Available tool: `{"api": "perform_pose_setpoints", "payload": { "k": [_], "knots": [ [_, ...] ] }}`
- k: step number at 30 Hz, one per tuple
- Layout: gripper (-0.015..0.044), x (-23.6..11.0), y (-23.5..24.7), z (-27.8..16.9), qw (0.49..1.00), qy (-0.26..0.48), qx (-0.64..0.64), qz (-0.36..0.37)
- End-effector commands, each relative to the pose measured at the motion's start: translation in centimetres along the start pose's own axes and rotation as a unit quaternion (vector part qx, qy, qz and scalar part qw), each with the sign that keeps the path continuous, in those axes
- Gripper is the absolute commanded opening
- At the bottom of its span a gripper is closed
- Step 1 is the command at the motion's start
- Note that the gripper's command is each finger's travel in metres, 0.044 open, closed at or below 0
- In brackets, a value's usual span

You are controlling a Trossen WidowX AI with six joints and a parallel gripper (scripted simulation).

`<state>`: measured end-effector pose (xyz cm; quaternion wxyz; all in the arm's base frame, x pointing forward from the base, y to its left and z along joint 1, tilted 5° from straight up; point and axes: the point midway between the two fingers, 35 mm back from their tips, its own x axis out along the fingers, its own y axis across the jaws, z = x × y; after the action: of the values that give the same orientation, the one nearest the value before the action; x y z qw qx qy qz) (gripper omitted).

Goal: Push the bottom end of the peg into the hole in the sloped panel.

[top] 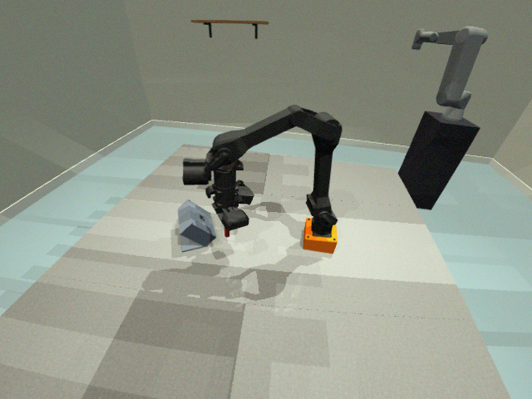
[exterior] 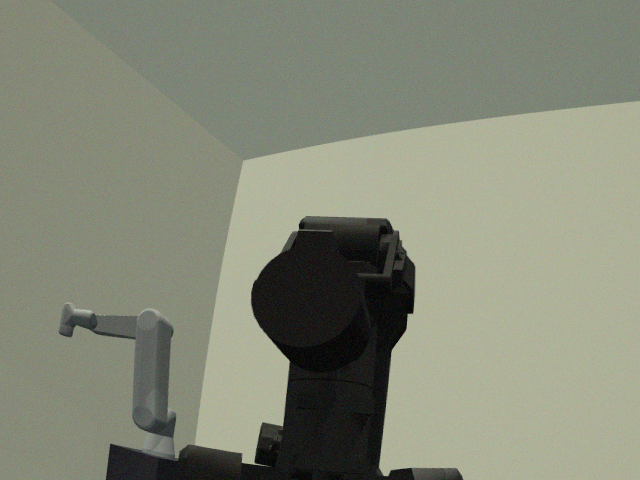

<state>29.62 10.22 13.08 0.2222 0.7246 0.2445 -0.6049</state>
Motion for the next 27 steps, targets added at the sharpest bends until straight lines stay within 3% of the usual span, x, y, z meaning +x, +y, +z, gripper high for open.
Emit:
{"api": "perform_pose_setpoints", "payload": {
  "k": [1,27],
  "knots": [
    [0.0,0.2,0.1,0.3,1.0,0.007,0.003,-0.007],
    [0.0,0.1,2.3,1.1,0.996,0.079,0.034,-0.025]
  ]
}}
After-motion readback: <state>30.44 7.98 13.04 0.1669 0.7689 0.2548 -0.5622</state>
